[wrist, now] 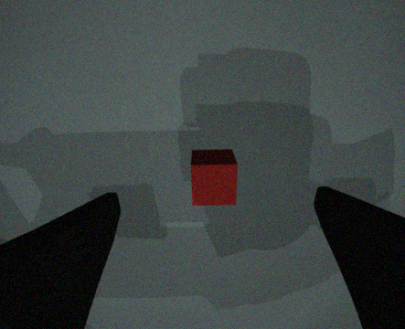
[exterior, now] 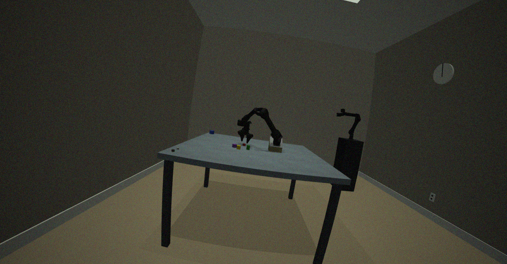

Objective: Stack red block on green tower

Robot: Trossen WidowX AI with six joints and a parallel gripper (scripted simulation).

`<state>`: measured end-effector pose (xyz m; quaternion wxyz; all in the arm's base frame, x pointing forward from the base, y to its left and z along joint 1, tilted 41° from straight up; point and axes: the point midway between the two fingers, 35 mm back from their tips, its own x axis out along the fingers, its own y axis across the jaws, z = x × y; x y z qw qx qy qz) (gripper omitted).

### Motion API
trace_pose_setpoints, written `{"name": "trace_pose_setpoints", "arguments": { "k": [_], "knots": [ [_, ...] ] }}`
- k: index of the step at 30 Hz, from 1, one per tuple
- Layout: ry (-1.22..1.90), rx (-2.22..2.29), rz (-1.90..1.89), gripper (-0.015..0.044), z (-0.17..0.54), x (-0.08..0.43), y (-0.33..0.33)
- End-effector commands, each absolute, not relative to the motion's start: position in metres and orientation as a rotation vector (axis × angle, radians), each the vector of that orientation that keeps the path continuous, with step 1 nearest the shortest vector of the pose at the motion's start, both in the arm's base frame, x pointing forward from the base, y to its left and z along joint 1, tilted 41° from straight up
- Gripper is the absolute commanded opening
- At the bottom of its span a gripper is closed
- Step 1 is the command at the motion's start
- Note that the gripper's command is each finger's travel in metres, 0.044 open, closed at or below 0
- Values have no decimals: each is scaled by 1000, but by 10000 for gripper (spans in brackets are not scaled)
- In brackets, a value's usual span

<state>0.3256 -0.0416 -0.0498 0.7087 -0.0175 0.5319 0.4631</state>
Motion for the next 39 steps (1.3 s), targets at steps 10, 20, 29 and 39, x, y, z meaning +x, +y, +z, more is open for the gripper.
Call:
{"name": "trace_pose_setpoints", "arguments": {
  "k": [10, 20, 29, 39],
  "knots": [
    [1181, -29, 1032, 440, -66, 325, -26],
    [1180, -29, 1033, 440, -70, 325, -23],
    [1180, -29, 1033, 414, -69, 325, -23],
    [1180, -29, 1033, 151, -69, 325, -23]
  ]
}}
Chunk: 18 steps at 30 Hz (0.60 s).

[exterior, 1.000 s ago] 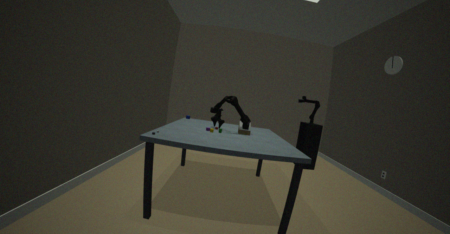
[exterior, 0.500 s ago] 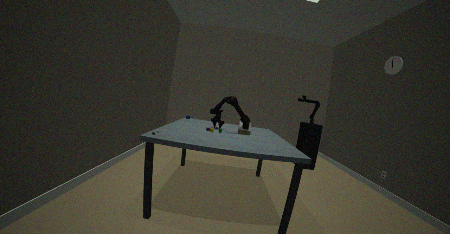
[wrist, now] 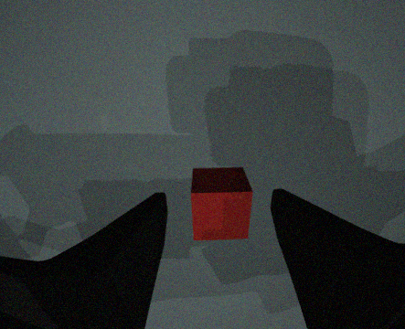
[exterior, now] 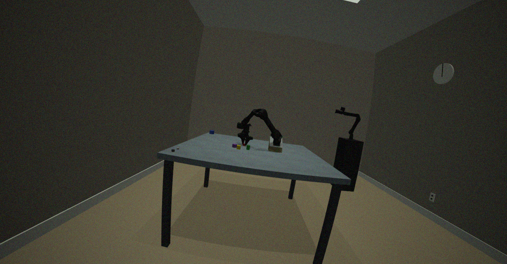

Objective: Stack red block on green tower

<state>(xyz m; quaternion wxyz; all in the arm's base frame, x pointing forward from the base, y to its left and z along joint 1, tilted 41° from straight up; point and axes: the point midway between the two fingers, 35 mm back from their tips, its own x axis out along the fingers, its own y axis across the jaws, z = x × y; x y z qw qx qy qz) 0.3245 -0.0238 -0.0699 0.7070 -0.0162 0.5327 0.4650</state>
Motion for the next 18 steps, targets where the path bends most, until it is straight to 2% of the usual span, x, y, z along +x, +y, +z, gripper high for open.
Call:
{"name": "trace_pose_setpoints", "arguments": {
  "k": [1, 3, 10, 11, 18],
  "knots": [
    [1180, -29, 1033, 125, -69, 325, -23],
    [1180, -29, 1033, 72, -69, 325, -23],
    [1180, -29, 1033, 26, -69, 325, -23],
    [1181, -29, 1033, 0, -69, 325, -24],
    [1182, -30, 1031, 0, -45, 325, -45]
  ]
}}
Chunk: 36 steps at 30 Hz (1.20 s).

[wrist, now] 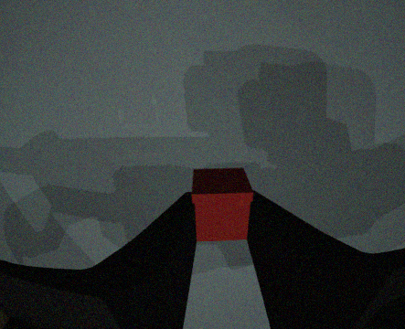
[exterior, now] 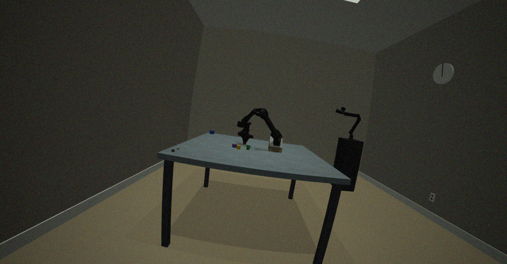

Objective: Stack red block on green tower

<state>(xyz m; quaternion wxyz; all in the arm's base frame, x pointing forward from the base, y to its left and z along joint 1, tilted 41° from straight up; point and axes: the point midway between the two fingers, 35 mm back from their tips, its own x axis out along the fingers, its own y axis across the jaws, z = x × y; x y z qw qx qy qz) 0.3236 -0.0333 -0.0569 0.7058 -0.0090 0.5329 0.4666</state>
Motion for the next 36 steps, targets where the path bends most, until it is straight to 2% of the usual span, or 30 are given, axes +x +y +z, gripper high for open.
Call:
{"name": "trace_pose_setpoints", "arguments": {
  "k": [1, 18, 26, 36],
  "knots": [
    [1182, -31, 1031, 0, -41, 325, -48],
    [1185, -32, 1029, 0, 20, 324, -101],
    [1185, -33, 1029, 0, 22, 325, -98],
    [1188, -34, 1025, 0, 61, 319, -57]
  ]
}}
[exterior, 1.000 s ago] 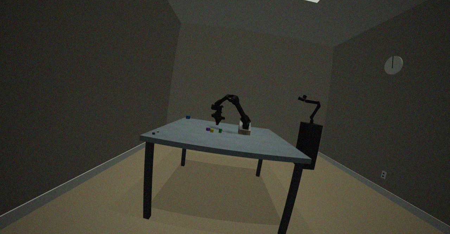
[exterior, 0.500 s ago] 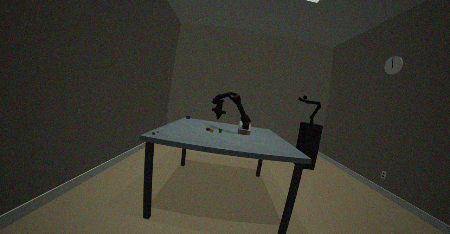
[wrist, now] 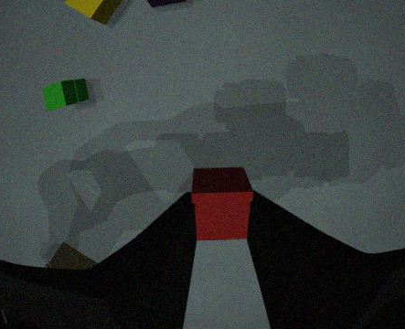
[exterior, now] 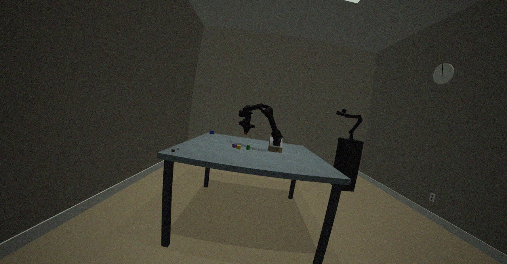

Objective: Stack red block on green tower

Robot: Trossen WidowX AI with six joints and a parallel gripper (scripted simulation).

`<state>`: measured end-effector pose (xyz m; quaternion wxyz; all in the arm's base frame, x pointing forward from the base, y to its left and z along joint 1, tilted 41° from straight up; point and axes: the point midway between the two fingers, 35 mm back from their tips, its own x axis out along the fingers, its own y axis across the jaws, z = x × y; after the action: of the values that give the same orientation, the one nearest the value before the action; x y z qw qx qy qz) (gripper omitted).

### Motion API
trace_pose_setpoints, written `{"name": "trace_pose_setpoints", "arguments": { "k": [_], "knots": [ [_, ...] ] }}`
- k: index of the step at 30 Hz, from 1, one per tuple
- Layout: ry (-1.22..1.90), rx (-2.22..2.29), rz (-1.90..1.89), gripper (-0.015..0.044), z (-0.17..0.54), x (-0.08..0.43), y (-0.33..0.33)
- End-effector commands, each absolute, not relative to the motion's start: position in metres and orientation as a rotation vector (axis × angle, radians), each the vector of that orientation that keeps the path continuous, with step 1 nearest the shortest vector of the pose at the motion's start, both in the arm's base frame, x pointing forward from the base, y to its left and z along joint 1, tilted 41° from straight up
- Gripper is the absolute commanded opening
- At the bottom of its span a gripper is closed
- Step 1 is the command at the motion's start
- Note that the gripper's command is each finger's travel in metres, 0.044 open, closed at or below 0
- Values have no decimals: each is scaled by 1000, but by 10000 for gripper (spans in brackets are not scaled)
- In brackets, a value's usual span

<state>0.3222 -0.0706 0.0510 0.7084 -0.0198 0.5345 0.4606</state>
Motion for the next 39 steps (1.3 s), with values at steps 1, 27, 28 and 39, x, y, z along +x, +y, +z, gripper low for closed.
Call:
{"name": "trace_pose_setpoints", "arguments": {
  "k": [1, 27, 28, 39],
  "knots": [
    [1188, -33, 1025, 0, 65, 317, -53],
    [1184, -22, 1036, 0, 125, 271, 30],
    [1184, -22, 1036, 0, 122, 272, 32],
    [1182, -21, 1037, 0, 92, 270, 57]
  ]
}}
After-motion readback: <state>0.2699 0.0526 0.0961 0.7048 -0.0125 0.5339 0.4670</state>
